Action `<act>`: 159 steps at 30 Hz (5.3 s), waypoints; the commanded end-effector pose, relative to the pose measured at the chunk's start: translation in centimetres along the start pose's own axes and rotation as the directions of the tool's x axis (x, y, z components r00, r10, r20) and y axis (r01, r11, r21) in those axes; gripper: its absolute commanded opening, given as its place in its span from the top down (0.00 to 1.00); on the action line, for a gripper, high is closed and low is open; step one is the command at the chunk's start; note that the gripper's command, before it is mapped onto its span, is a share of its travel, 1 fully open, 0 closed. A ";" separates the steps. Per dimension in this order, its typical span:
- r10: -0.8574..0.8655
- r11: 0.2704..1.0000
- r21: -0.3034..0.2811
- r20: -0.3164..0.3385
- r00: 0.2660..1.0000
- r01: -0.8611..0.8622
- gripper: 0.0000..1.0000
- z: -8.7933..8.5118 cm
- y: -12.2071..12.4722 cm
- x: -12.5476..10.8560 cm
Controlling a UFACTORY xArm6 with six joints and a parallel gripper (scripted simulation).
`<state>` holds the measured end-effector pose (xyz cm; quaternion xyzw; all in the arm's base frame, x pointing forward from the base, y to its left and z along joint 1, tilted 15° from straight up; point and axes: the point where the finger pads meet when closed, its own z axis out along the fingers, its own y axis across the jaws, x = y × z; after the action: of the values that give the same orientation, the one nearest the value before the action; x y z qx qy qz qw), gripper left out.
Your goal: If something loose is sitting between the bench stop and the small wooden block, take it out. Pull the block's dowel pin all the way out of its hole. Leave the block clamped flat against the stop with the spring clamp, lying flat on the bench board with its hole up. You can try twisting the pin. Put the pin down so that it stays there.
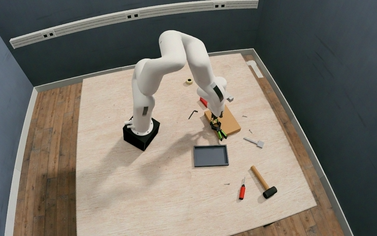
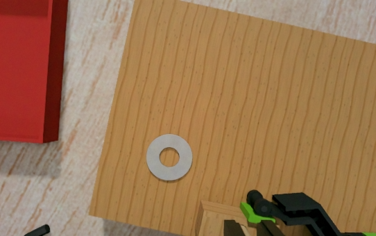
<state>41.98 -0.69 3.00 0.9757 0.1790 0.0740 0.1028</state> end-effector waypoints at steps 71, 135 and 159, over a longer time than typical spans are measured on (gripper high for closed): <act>0.207 0.978 0.000 -0.003 0.978 -0.207 1.00 -0.7 0.0 0.1; 0.207 0.978 0.000 -0.004 0.978 -0.207 1.00 -3.1 0.0 0.1; 0.207 0.978 0.001 -0.004 0.978 -0.207 1.00 -3.2 -16.4 11.2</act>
<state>44.94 15.88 4.22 0.9892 0.0820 0.0878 0.0840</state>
